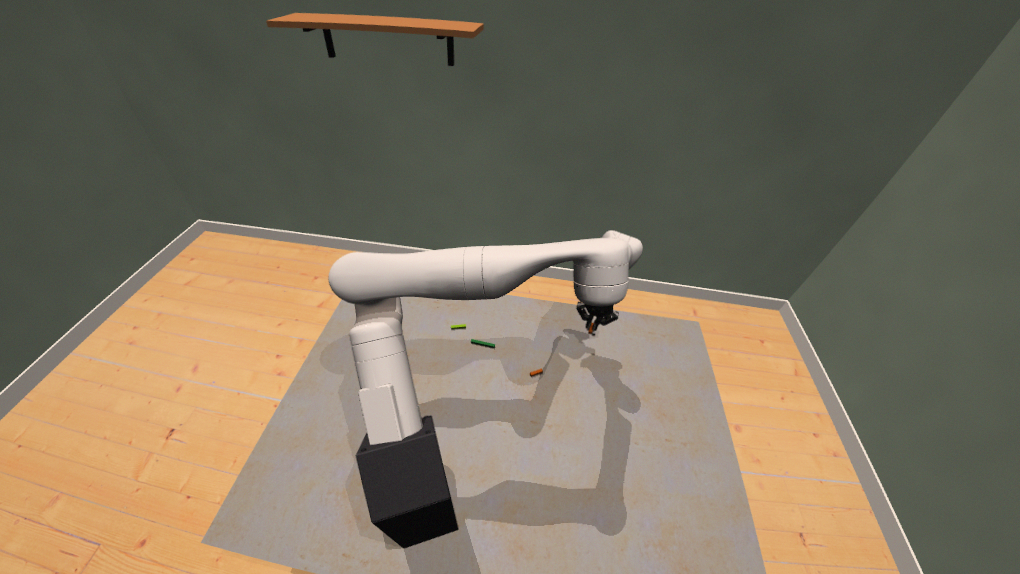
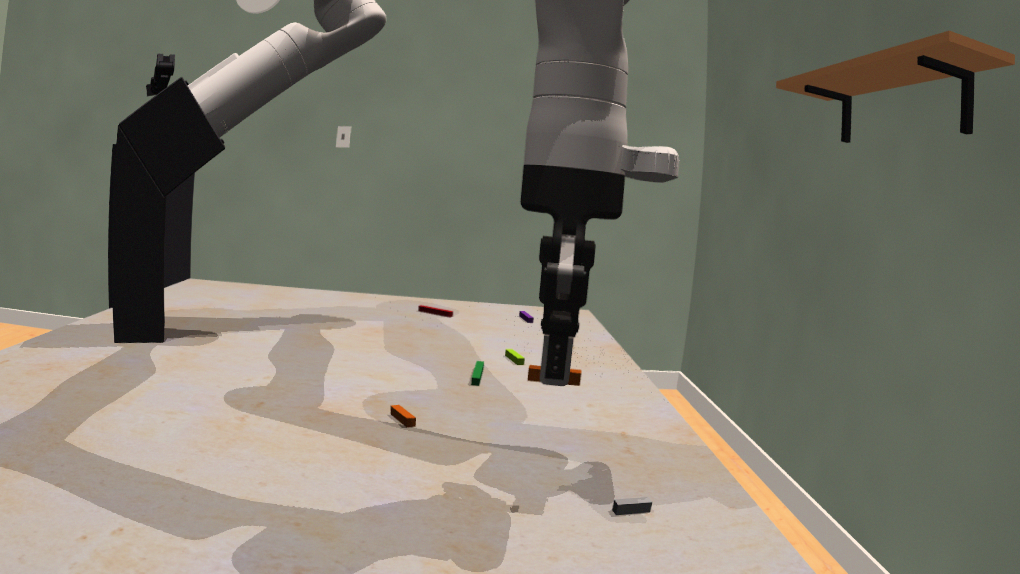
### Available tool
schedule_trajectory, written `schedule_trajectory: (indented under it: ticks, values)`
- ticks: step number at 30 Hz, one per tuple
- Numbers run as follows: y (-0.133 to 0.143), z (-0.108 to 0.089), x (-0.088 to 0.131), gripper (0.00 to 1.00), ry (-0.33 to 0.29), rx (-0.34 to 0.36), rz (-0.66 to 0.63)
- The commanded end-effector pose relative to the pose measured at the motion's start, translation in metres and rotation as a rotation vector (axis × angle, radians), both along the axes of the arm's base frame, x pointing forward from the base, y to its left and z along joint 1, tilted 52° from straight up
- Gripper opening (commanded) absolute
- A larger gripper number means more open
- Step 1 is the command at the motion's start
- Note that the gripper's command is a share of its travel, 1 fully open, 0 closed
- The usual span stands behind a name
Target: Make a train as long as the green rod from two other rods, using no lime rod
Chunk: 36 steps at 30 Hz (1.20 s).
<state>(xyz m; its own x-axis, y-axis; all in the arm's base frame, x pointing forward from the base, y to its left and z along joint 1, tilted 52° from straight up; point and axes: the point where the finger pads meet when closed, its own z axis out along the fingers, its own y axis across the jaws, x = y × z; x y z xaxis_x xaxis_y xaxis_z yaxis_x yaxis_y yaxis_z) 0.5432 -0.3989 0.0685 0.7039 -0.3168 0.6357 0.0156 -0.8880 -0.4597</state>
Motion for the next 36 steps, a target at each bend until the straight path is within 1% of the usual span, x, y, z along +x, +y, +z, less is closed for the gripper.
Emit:
schedule_trajectory:
  ticks: [1, 4, 6, 8, 14, 21, 23, 36]
  values:
    - [-0.002, -0.002, -0.004, 0.05, 0.008, 0.016, -0.019]
    - [-0.002, -0.006, -0.007, 0.05, 0.024, 0.047, -0.048]
    - [-0.002, -0.006, -0.007, 0.05, 0.024, 0.047, -0.048]
    - [-0.002, -0.009, -0.010, 0.05, 0.038, 0.073, -0.072]
    - [-0.001, -0.020, -0.021, 0.05, 0.089, 0.176, -0.167]
    - [0.002, -0.037, -0.038, 0.05, 0.166, 0.334, -0.310]
    - [0.002, -0.037, -0.038, 0.05, 0.166, 0.334, -0.310]
    - [0.015, -0.069, -0.073, 0.05, 0.323, 0.673, -0.608]
